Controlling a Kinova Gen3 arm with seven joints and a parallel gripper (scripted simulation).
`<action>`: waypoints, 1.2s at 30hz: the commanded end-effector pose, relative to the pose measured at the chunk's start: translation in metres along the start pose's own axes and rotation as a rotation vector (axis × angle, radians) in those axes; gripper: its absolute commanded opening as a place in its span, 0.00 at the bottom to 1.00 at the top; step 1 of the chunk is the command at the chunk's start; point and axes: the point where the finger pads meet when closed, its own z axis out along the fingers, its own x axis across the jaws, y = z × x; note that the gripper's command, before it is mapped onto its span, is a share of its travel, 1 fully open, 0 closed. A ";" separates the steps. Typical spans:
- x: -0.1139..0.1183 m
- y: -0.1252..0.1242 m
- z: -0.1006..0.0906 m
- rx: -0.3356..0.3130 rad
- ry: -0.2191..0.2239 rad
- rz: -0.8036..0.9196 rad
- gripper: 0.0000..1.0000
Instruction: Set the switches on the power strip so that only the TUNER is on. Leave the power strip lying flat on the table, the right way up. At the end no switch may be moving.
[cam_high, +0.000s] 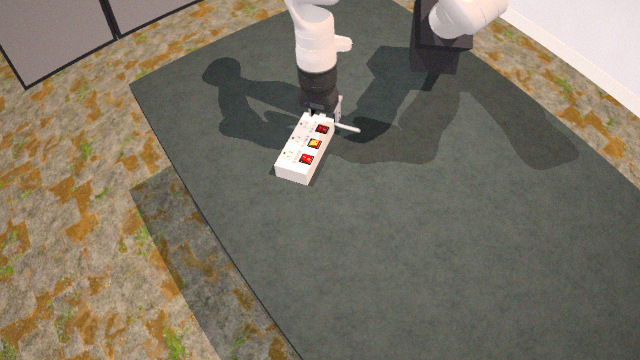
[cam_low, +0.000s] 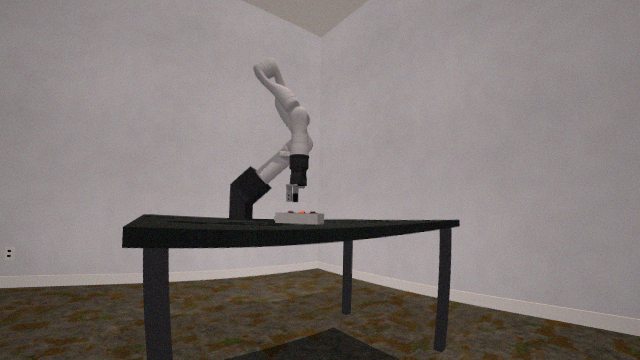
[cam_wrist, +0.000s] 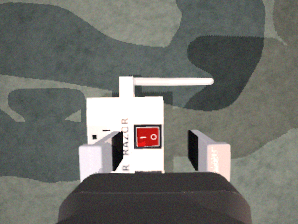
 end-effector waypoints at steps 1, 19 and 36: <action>-0.002 0.000 -0.004 -0.001 -0.005 0.002 1.00; -0.002 0.000 -0.055 -0.001 -0.005 0.002 1.00; -0.001 0.000 -0.096 -0.001 -0.005 0.002 1.00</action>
